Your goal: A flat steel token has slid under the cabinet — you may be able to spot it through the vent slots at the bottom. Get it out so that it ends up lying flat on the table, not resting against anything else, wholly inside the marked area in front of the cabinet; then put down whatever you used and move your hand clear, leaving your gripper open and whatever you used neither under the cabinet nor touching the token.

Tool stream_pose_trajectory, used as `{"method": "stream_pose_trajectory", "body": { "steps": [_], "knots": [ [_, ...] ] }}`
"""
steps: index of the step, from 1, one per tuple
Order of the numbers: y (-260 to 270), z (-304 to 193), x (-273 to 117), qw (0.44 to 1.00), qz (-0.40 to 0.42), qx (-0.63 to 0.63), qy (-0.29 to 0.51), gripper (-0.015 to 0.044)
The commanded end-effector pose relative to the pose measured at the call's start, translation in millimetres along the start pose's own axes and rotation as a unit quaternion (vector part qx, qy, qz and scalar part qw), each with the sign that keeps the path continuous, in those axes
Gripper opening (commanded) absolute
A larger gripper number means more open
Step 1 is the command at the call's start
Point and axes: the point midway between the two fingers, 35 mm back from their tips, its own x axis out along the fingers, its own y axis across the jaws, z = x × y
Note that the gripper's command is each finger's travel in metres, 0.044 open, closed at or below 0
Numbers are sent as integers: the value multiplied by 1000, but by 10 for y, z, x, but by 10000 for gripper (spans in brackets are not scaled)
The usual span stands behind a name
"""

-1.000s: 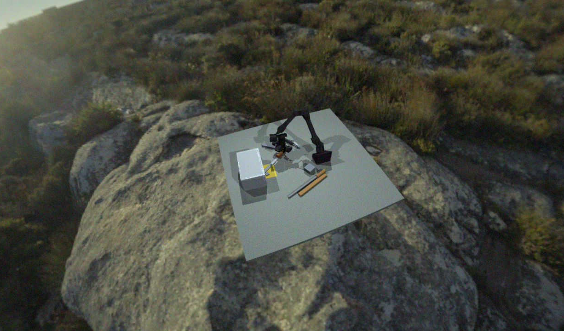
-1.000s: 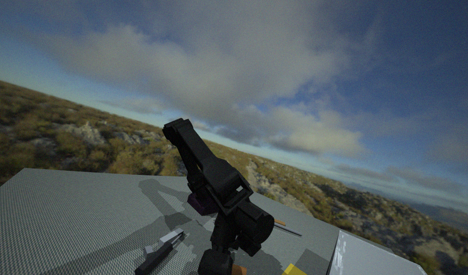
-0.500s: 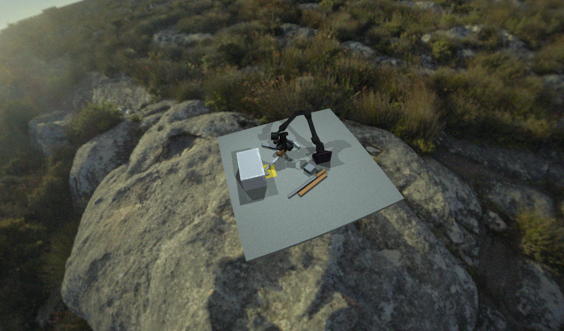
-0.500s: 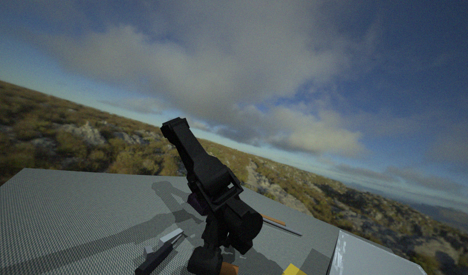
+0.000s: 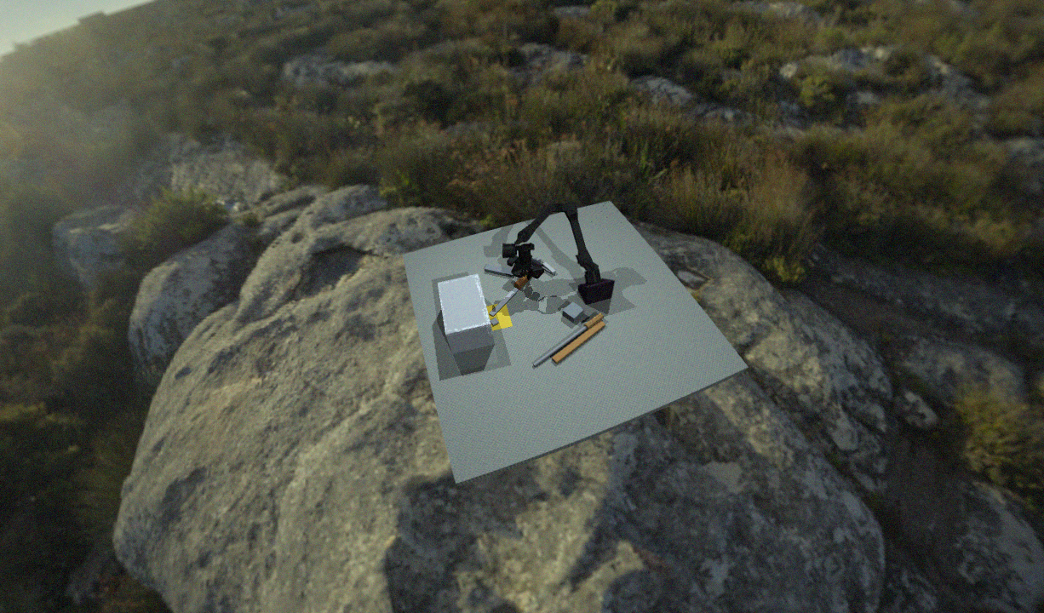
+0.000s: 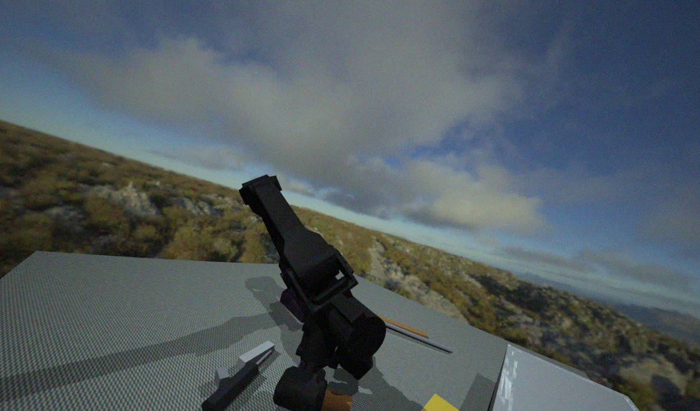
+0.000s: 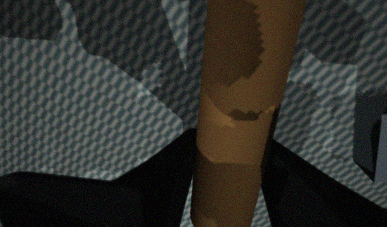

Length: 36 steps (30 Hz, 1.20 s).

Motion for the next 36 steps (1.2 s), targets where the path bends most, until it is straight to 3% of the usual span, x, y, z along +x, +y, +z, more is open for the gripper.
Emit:
{"method": "stream_pose_trajectory", "body": {
  "steps": [1,36],
  "knots": [
    [-1,-67,-10,1000,0,-1,1,0],
    [-12,-468,-29,1000,0,-2,2,0]
  ]
}}
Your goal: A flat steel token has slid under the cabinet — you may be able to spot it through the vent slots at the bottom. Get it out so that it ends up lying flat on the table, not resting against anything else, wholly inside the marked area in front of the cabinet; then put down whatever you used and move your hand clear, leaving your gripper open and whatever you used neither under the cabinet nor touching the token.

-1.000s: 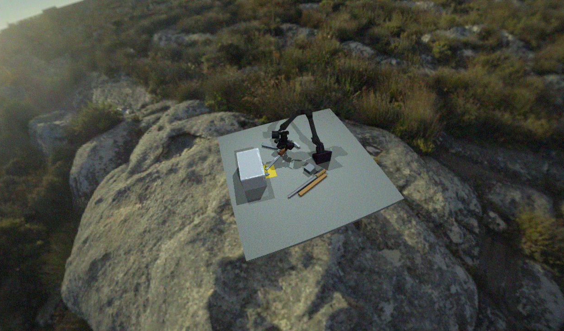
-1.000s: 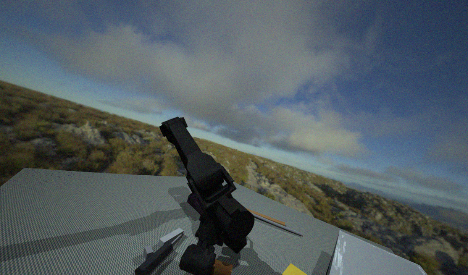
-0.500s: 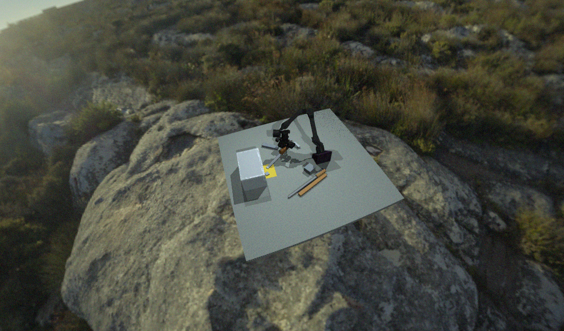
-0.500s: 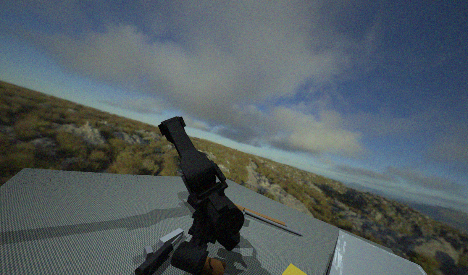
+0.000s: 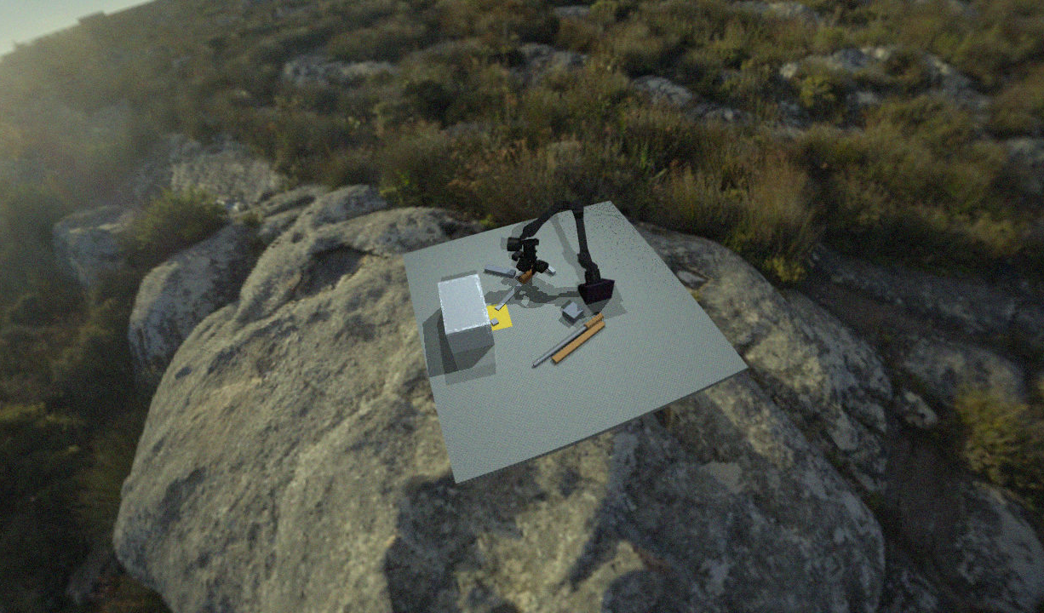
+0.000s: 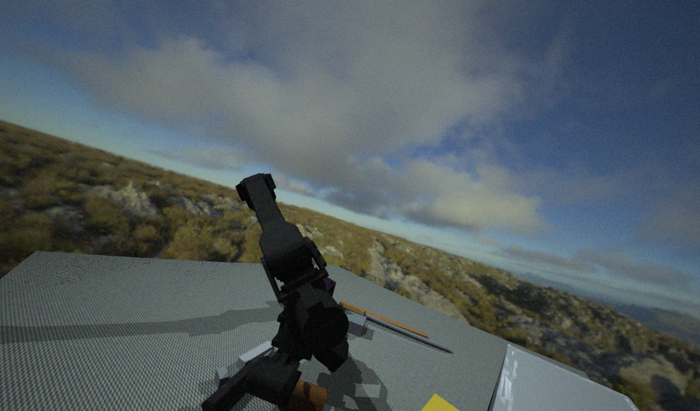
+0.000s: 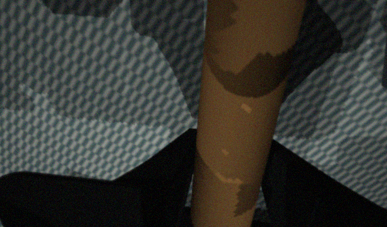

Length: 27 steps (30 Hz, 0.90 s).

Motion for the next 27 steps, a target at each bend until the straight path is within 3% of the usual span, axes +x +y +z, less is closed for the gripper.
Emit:
{"method": "stream_pose_trajectory", "body": {
  "steps": [1,27],
  "knots": [
    [6,-64,-11,1000,-1,-2,-1,0],
    [-169,-316,-17,1000,-3,-7,0,0]
  ]
}}
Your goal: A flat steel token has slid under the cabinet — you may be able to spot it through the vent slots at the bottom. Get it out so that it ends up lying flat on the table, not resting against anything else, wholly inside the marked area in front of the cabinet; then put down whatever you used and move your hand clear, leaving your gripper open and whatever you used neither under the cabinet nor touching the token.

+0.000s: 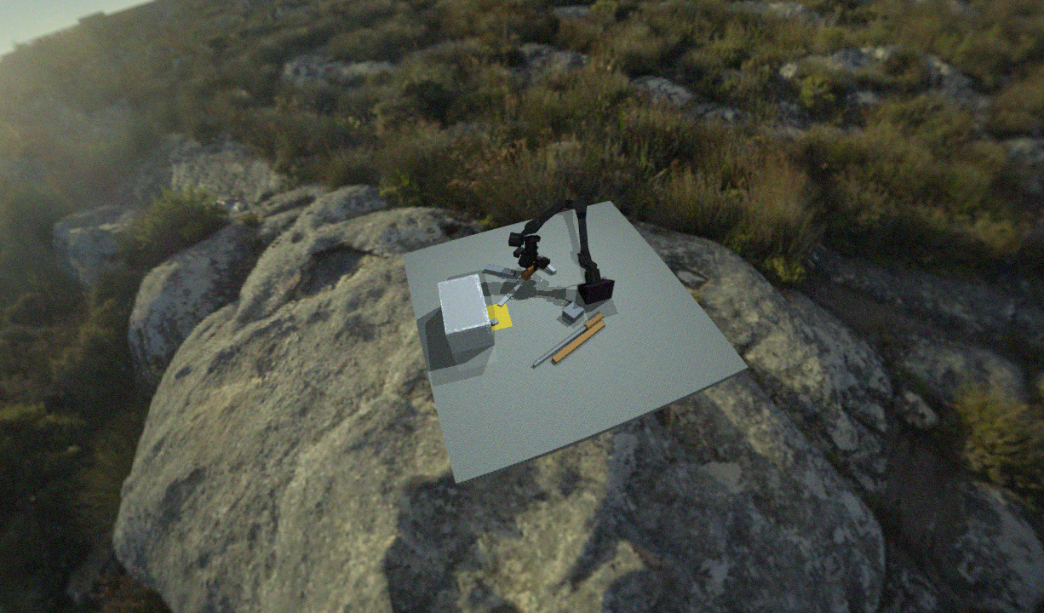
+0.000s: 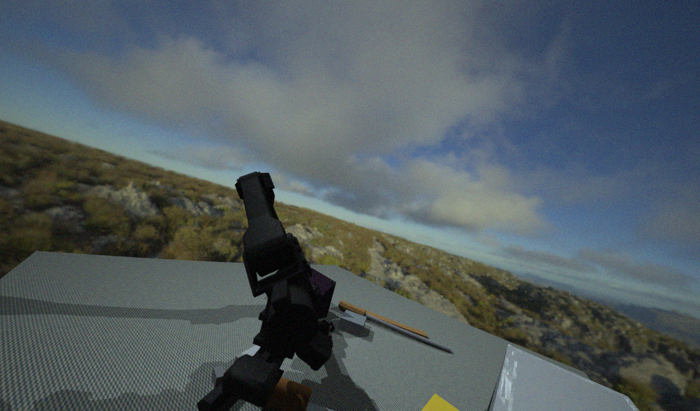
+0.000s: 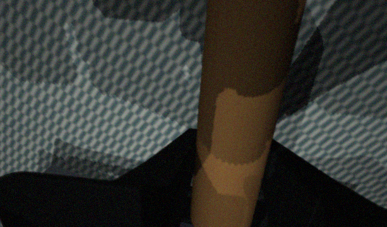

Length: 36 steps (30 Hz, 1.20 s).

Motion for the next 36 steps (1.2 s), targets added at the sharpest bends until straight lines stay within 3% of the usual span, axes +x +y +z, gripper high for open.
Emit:
{"method": "stream_pose_trajectory", "body": {
  "steps": [1,36],
  "knots": [
    [-82,-64,-26,1000,-6,3,1,0],
    [-83,303,-23,1000,-5,3,0,0]
  ]
}}
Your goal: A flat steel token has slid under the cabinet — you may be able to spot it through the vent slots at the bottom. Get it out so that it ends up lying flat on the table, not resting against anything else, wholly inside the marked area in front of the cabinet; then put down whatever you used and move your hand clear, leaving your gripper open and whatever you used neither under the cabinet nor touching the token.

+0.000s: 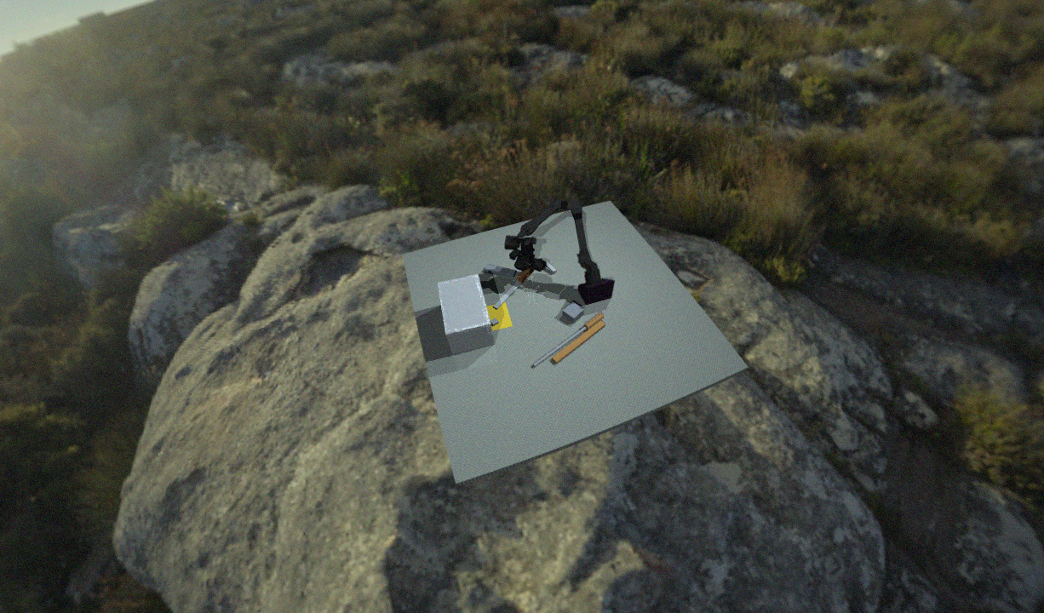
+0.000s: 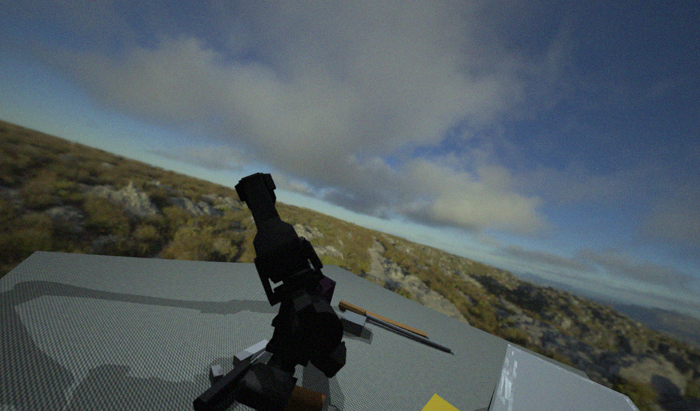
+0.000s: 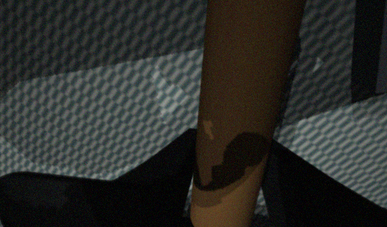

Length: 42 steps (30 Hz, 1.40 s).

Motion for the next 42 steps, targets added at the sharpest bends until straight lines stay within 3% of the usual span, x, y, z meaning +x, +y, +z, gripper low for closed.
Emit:
{"method": "stream_pose_trajectory", "body": {
  "steps": [1,20,28,33,36,42],
  "knots": [
    [-20,76,-16,1000,-2,2,-2,0],
    [-21,272,-17,1000,-2,2,-2,0],
    [-6,241,-2,1000,0,0,0,200],
    [-6,241,-2,1000,0,0,0,200],
    [-6,241,-1,1000,-2,0,-2,270],
    [-15,243,3,1000,-3,2,-2,270]
  ]
}}
